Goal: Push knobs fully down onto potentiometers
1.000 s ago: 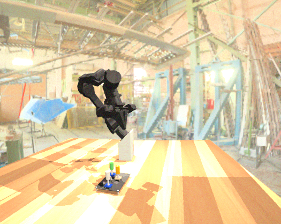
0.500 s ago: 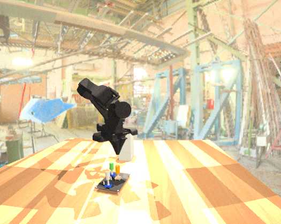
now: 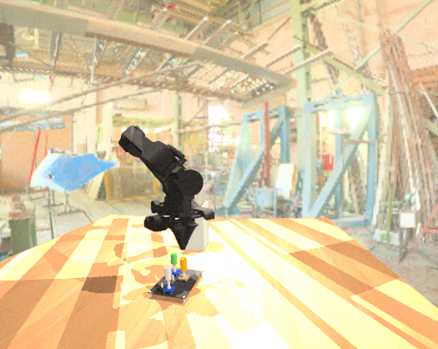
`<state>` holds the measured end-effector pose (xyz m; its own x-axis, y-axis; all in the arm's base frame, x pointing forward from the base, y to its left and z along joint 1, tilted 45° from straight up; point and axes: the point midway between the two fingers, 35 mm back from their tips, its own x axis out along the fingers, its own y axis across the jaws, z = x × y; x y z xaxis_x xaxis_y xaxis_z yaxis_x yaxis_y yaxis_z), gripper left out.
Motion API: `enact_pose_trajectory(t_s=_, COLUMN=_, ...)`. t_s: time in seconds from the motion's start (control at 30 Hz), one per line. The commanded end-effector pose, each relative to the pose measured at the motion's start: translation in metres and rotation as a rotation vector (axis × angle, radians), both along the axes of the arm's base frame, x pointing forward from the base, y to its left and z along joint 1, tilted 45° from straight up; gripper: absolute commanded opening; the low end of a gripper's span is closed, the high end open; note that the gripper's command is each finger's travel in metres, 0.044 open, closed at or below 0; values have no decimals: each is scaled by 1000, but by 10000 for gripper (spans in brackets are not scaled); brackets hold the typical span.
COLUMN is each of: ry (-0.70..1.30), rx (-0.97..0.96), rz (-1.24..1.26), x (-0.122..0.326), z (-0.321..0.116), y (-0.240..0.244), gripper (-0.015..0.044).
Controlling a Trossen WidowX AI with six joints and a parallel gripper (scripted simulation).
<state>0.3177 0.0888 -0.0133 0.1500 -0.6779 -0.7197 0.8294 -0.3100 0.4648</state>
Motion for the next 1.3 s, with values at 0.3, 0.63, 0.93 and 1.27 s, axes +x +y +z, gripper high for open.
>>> enact_pose_trajectory(t_s=0.3, ry=7, rx=-10, rz=4, x=2, z=-15, y=-14, gripper=0)
enact_pose_trajectory(t_s=0.63, ry=7, rx=-10, rz=4, x=2, z=-15, y=-14, gripper=0)
enact_pose_trajectory(t_s=0.93, ry=7, rx=-10, rz=4, x=2, z=-16, y=-16, gripper=0)
enact_pose_trajectory(t_s=1.27, ry=7, rx=-10, rz=4, x=3, z=-18, y=-18, gripper=0)
